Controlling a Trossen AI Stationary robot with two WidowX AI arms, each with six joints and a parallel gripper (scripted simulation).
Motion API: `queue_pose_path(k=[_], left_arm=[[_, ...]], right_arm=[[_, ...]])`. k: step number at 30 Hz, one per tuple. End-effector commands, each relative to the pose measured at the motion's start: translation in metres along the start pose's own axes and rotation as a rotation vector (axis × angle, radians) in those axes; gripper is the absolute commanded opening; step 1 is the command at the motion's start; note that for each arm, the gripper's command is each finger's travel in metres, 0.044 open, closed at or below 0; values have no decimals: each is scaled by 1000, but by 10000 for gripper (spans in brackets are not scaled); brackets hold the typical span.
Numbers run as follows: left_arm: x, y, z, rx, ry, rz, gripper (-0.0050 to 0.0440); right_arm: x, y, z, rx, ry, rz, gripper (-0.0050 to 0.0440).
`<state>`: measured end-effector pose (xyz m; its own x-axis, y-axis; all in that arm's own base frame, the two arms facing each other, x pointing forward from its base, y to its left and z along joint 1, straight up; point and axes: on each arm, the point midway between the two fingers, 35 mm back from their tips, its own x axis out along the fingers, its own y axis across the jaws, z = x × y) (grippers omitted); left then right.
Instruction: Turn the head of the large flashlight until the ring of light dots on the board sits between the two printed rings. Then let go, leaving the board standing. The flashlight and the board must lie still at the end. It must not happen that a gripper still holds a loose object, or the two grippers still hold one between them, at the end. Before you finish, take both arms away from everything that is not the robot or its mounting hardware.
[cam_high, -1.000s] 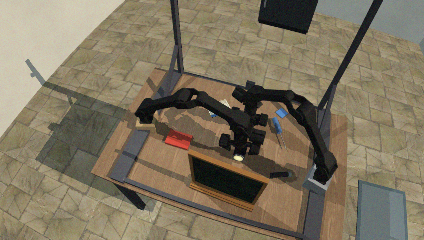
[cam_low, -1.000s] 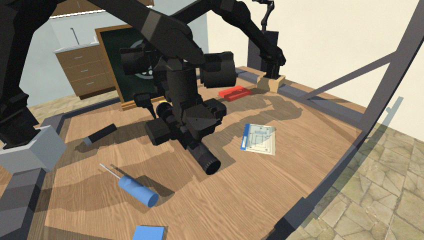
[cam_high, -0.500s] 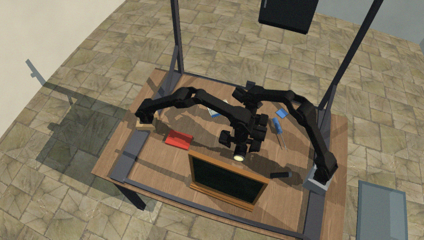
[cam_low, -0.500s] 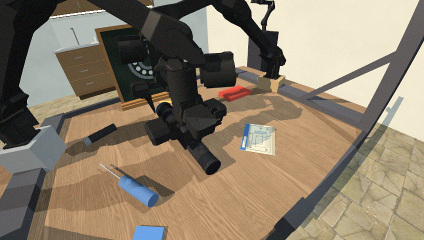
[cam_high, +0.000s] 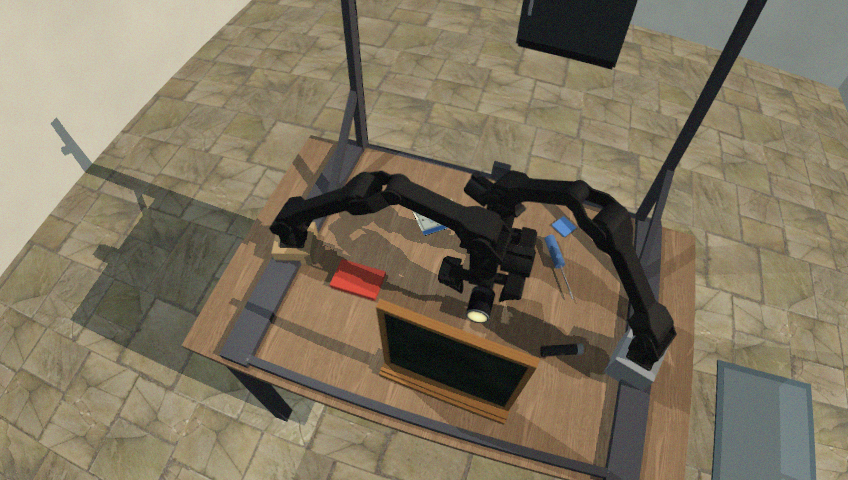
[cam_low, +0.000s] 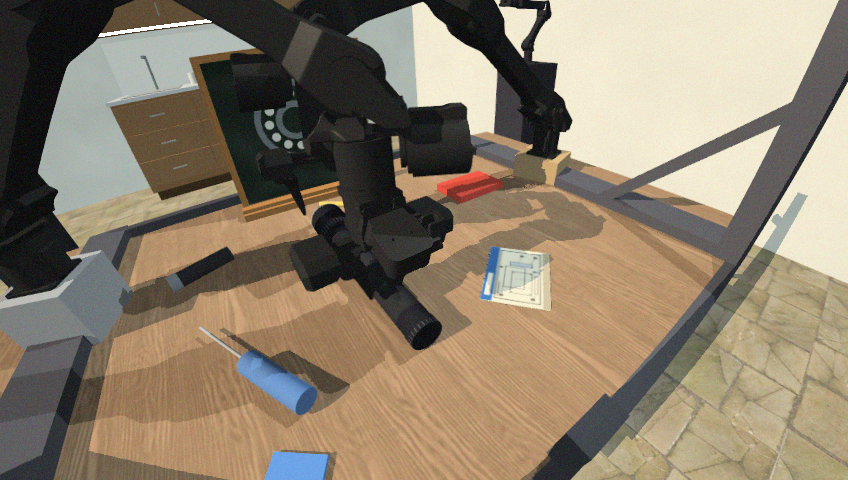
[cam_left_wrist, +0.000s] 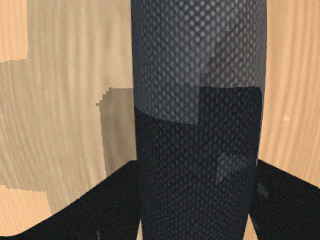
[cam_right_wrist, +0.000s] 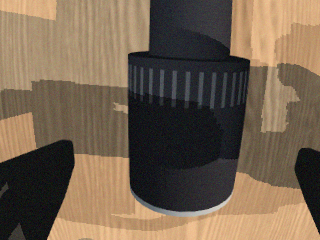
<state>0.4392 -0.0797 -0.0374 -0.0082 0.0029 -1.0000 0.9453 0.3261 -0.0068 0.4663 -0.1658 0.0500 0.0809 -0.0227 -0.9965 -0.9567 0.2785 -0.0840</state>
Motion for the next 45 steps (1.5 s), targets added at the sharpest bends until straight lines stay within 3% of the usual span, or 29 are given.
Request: queue_pose_path(k=[1, 17, 28, 30, 33, 34, 35, 43, 45], left_arm=[[-13, 5, 3, 2, -18, 26, 130], [-13, 5, 3, 2, -18, 26, 130], [-13, 5, 3, 2, -18, 26, 130], [-13, 5, 3, 2, -18, 26, 130], [-13, 5, 3, 2, -18, 26, 130], [-13, 5, 3, 2, -18, 26, 130], [-13, 5, 3, 2, -18, 26, 130], [-13, 5, 3, 2, -18, 26, 130], [-13, 5, 3, 2, -18, 26, 130]], right_arm=[[-28, -6, -1, 34, 8, -76, 440], [-92, -12, -1, 317, -31, -349, 440], [-141, 0, 0, 525, -110, -547, 440], [-141, 0, 0, 525, -110, -547, 440], [-159, 7, 0, 606, -155, -624, 440], [-155, 8, 0, 637, -167, -627, 440], [-171, 12, 1, 662, -192, -676, 440], [-213, 37, 3, 858, -360, -863, 440], [-225, 40, 23, 847, -427, -890, 440]])
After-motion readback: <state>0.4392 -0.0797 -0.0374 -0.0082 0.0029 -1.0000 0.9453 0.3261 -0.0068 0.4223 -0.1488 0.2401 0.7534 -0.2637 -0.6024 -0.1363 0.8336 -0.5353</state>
